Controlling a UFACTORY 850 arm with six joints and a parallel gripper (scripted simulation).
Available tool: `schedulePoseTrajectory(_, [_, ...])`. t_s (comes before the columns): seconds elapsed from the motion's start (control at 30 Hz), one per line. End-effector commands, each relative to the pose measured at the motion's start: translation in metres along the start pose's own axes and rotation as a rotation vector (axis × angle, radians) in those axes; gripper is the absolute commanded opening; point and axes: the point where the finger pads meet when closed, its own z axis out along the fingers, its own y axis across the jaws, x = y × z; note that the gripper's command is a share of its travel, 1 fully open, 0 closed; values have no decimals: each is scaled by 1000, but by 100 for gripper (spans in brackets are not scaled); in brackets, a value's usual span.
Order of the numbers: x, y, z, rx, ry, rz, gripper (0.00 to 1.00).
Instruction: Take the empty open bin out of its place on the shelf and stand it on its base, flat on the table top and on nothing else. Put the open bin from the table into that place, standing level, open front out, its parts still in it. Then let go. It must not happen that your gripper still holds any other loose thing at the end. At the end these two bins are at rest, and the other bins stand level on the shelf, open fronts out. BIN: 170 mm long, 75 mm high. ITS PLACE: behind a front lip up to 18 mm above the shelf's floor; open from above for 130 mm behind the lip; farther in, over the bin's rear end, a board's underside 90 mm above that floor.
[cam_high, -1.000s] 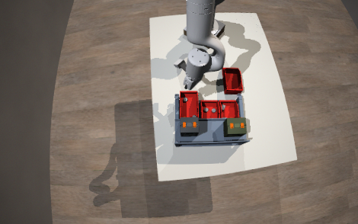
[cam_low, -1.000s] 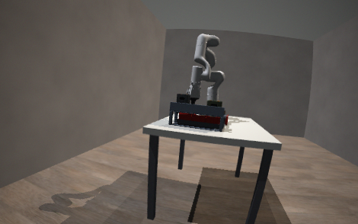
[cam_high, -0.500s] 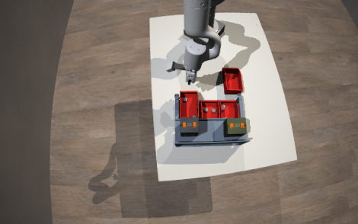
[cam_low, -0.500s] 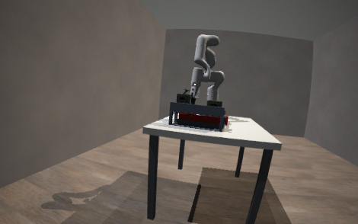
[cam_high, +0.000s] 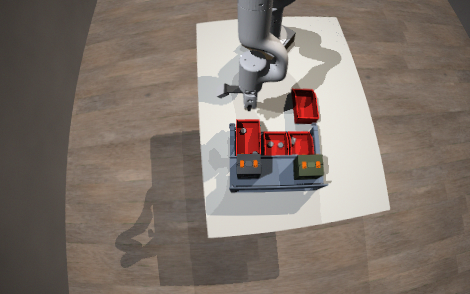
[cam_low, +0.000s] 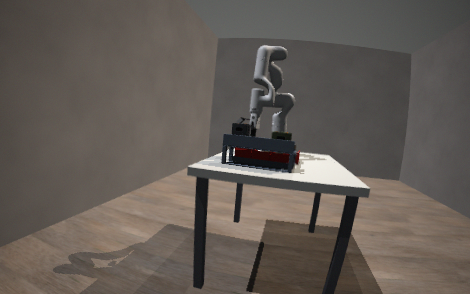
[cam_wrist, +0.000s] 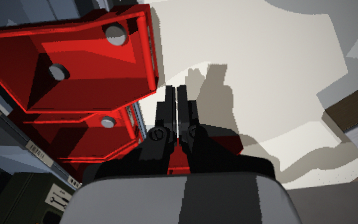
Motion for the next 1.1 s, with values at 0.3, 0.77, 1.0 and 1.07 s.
schedulePoseTrajectory(0.3, [0, -1, -1, -10, -31, -4, 0])
schedulePoseTrajectory(0.77, [0, -1, 8, -10, -32, -4, 0])
schedulePoseTrajectory(1.0, [-1, 0, 40, -10, -32, -4, 0])
schedulePoseTrajectory(1.07, [-1, 0, 50, -10, -32, -4, 0])
